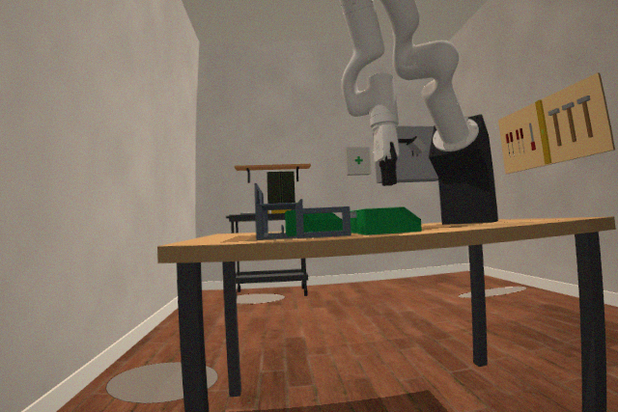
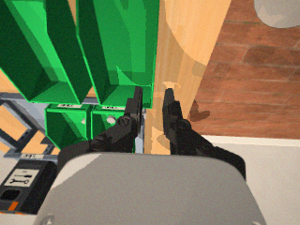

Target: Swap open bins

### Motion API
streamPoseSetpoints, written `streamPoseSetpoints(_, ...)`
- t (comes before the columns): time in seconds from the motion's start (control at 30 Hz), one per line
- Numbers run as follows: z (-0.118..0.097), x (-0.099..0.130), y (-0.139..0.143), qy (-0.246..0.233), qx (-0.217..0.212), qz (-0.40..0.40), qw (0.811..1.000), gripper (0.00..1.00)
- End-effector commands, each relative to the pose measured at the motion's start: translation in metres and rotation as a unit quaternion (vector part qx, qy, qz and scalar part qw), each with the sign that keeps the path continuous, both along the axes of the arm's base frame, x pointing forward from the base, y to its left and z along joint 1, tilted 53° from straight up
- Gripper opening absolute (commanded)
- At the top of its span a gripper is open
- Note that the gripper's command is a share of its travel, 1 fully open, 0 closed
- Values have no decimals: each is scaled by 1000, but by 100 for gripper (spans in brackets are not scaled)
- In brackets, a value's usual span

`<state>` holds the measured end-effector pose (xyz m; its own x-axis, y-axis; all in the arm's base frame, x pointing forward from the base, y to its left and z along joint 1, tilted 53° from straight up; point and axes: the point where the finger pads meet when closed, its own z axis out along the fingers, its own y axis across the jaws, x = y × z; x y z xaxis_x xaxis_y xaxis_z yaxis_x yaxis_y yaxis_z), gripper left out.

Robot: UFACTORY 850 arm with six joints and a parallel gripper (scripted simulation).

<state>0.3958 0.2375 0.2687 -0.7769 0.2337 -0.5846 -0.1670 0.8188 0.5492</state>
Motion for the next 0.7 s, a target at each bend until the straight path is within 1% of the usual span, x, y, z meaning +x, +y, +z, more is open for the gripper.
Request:
streamPoseSetpoints(0.0, 1, 0, 0, 0, 0, 0, 1000, 26)
streamPoseSetpoints(0.3, 1, -1, -1, 0, 0, 0, 1000, 26)
streamPoseSetpoints(0.33, 1, -1, -1, 0, 0, 0, 1000, 0)
streamPoseSetpoints(0.67, 1, -1, -1, 0, 0, 0, 1000, 0)
